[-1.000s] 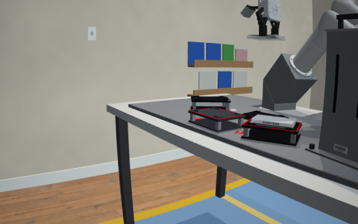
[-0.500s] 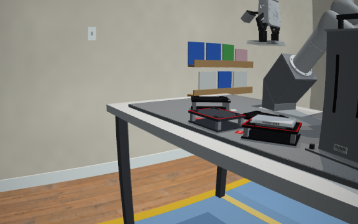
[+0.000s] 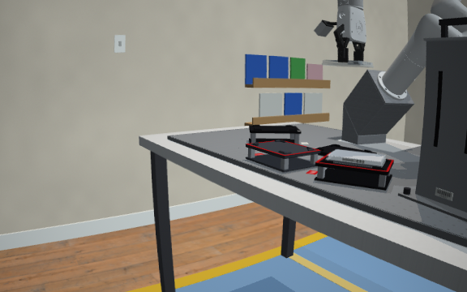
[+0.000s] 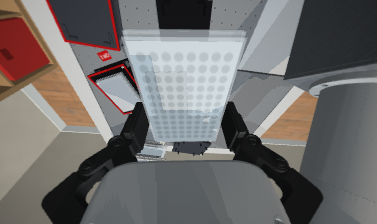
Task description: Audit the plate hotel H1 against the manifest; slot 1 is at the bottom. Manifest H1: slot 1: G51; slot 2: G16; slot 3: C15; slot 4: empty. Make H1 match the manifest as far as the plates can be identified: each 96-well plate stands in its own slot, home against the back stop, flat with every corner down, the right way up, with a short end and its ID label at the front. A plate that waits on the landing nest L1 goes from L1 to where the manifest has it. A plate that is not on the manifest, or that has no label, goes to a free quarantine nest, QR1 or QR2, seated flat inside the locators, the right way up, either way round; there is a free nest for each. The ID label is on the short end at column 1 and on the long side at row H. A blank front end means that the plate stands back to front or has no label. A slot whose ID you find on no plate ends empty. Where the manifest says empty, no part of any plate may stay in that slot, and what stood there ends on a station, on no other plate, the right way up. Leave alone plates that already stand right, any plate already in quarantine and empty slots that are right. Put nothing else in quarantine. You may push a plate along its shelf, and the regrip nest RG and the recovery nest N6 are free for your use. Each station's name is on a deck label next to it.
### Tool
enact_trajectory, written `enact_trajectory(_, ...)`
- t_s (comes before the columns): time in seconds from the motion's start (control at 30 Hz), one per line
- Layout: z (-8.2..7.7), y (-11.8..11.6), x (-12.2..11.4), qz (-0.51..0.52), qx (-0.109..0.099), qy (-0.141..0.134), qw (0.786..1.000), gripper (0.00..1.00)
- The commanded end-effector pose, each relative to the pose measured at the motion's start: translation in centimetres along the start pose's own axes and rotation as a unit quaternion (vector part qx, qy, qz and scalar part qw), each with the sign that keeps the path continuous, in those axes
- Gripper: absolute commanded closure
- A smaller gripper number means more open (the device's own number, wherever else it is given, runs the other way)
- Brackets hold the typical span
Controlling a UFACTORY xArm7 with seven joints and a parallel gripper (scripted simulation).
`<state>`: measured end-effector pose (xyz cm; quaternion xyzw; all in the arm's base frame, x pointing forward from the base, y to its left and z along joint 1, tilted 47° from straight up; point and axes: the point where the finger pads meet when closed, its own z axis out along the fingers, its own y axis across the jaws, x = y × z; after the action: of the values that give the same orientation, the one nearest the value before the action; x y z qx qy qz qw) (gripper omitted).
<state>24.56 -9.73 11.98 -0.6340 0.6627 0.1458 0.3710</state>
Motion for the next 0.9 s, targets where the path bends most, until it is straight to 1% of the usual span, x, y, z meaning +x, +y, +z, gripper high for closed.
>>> enact_trajectory(0.0, 0.8, -0.1, 0.1, 0.000, 0.001, 0.001, 1.000, 1.00)
enact_trajectory(0.1, 1.3, -0.1, 0.1, 0.000, 0.001, 0.001, 1.000, 1.00)
enact_trajectory(0.17, 1.3, -0.1, 0.1, 0.000, 0.001, 0.001, 1.000, 1.00)
enact_trajectory(0.67, 3.8, -0.1, 0.1, 0.000, 0.001, 0.001, 1.000, 1.00)
enact_trajectory(0.73, 3.8, -0.1, 0.1, 0.000, 0.001, 0.001, 1.000, 1.00)
enact_trajectory(0.87, 4.4, -0.1, 0.1, 0.000, 0.001, 0.001, 1.000, 1.00)
